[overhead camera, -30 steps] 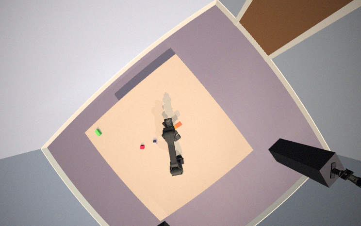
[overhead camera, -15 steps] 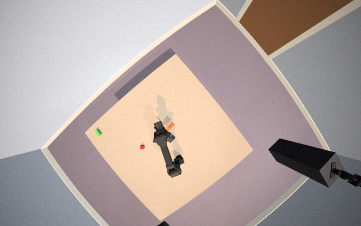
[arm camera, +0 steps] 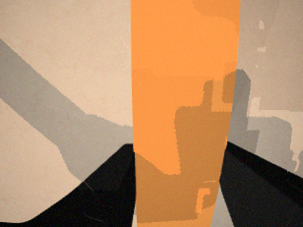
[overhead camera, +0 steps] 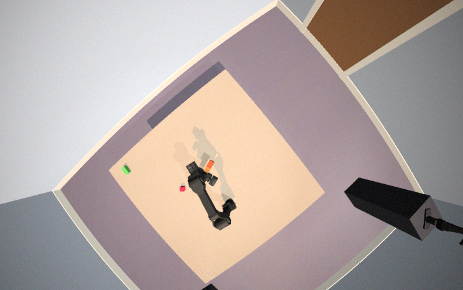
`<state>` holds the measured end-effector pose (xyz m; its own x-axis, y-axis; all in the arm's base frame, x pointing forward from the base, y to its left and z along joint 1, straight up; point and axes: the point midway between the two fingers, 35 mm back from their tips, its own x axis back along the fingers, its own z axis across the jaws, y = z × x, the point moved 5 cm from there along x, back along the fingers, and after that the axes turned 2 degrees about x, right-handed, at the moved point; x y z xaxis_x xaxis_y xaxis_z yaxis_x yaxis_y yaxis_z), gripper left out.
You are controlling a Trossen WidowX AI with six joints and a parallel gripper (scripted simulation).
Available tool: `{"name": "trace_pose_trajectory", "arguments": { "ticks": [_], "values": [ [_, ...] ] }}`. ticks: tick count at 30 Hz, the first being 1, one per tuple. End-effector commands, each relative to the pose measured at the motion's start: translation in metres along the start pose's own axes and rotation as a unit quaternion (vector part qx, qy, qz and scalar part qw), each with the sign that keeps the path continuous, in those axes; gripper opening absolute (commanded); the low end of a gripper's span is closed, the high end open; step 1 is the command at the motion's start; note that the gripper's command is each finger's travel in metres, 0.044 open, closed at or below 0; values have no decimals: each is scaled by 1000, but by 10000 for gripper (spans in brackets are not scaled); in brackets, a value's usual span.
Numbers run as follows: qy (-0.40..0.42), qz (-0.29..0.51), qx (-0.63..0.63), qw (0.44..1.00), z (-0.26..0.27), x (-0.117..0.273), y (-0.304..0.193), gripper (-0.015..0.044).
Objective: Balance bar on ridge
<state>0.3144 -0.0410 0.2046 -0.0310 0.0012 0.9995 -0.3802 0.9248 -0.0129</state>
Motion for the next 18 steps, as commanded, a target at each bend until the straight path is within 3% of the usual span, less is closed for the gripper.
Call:
{"name": "trace_pose_trajectory", "arguments": {
  "ticks": [1, 18],
  "values": [
    [0, 1, 26, 1000, -4, 0, 12, 0],
    [-1, -2, 152, 988, -19, 1, 77, 0]
  ]
}}
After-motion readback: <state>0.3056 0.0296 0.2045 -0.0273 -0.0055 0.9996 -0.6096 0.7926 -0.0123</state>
